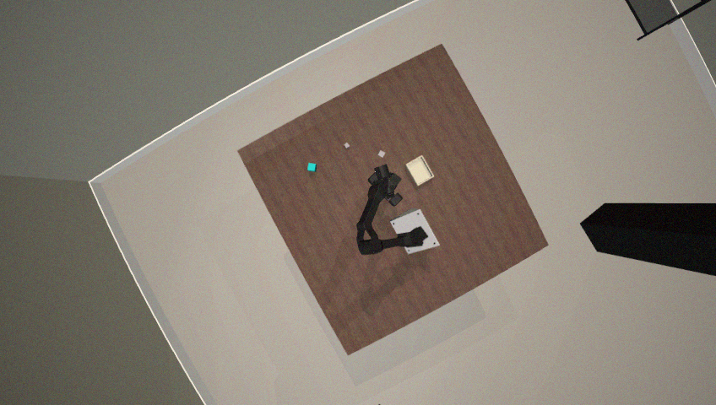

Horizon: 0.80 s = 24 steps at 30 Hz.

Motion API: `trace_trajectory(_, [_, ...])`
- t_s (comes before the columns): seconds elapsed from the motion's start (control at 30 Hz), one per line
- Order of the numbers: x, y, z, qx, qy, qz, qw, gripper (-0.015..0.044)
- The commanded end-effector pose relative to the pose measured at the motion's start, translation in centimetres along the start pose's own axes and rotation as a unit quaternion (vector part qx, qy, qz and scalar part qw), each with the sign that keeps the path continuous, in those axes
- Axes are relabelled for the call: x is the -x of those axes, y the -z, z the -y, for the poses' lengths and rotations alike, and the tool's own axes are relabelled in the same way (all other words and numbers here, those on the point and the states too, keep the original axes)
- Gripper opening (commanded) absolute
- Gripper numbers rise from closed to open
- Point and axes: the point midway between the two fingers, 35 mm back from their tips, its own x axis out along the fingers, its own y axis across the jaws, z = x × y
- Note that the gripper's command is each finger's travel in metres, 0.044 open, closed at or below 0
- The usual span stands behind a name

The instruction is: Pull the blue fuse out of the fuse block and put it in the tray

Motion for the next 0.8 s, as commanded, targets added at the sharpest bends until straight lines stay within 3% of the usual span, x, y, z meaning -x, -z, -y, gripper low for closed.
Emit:
trace_trajectory(0.0, [-0.3,0.1,0.0,-0.003,-0.001,-0.002,1.000,0.0071])
trace_trajectory(0.57, [-1.3,0.1,0.0,-0.003,-0.001,-0.002,1.000,0.0071])
trace_trajectory(0.77, [-1.2,0.0,0.1,0.000,0.000,-0.001,1.000,0.0031])
